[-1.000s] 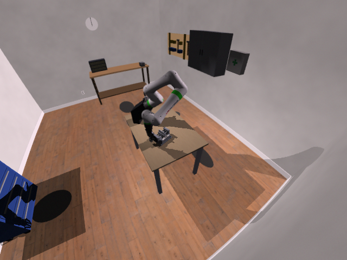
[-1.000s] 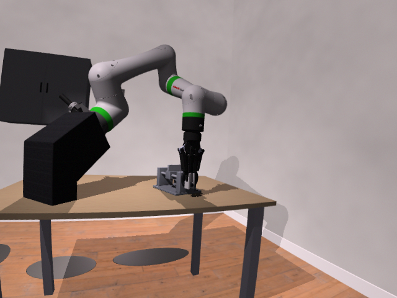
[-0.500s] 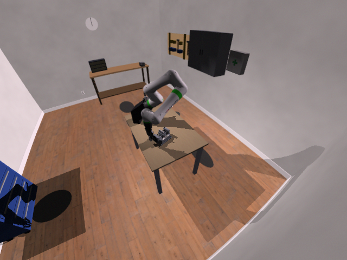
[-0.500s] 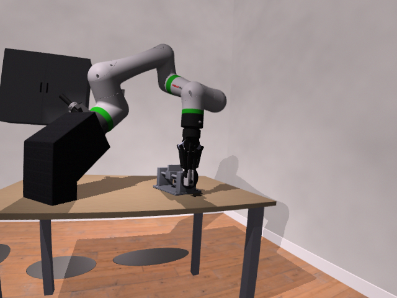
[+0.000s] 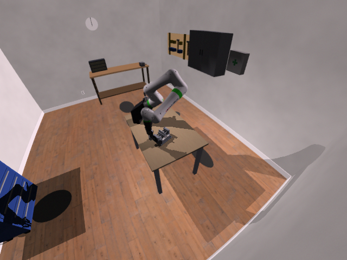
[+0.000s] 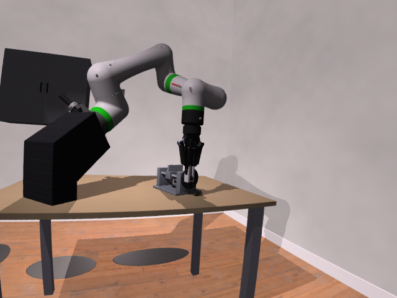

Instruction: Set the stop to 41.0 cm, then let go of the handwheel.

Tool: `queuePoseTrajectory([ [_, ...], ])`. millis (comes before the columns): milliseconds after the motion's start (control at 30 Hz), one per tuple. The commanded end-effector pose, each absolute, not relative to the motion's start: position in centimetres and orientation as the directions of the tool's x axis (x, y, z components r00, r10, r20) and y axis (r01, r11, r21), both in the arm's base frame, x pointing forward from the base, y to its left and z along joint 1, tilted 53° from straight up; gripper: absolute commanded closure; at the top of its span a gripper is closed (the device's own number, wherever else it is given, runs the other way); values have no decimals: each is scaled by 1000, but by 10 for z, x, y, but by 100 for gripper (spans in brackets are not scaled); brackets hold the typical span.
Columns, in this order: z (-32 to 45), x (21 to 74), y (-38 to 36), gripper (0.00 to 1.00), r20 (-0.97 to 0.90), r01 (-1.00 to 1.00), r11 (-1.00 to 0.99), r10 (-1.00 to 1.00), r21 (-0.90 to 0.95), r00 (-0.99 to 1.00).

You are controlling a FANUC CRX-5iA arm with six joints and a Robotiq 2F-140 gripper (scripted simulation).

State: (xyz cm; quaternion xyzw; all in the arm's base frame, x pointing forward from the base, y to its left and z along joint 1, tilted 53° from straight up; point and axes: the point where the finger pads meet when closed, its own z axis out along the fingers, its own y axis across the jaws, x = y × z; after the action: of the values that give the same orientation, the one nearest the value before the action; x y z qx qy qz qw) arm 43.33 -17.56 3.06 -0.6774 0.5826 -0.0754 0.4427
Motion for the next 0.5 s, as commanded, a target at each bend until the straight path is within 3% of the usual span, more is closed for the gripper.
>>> queuePoseTrajectory([
  [0,34,432,-178,96,-413,-722,71,-856,-688,310],
  [467,42,430,-183,96,-413,-722,71,-856,-688,310],
])
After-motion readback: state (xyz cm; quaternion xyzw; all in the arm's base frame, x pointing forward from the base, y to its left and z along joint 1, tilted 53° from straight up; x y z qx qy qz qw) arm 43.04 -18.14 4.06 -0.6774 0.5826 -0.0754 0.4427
